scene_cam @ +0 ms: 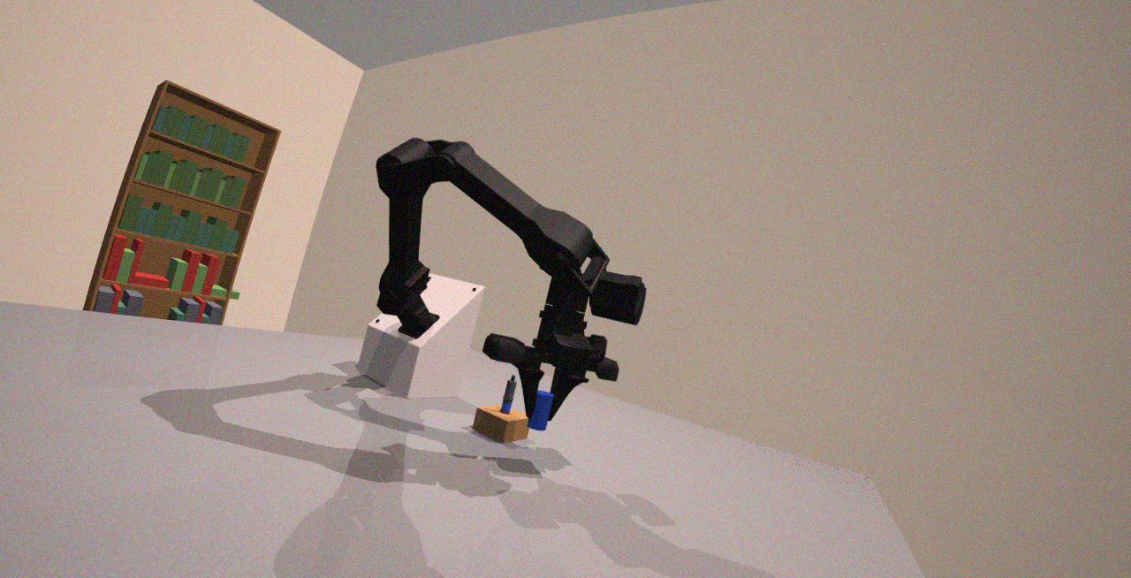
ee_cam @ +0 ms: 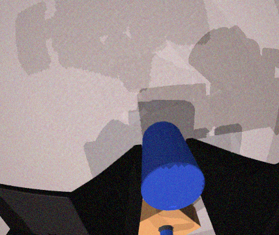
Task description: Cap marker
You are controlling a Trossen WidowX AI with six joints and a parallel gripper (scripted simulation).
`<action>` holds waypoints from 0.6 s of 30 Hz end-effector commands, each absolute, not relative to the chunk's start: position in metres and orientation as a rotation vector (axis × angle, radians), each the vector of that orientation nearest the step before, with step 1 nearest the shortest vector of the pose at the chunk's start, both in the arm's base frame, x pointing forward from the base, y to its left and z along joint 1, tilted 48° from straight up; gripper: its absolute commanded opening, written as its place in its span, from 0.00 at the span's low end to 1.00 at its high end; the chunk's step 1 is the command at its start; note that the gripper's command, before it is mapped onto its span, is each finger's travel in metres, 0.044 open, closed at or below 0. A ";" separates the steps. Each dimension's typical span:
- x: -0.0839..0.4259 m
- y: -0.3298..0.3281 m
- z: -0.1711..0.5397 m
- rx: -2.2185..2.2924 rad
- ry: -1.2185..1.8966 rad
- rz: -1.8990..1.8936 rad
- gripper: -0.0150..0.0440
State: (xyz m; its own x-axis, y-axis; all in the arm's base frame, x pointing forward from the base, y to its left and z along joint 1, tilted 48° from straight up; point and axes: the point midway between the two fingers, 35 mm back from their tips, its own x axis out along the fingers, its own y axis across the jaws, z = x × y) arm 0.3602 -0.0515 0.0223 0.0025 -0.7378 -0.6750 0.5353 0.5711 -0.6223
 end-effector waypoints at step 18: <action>0.299 0.014 0.011 -0.195 1.219 -0.984 0.25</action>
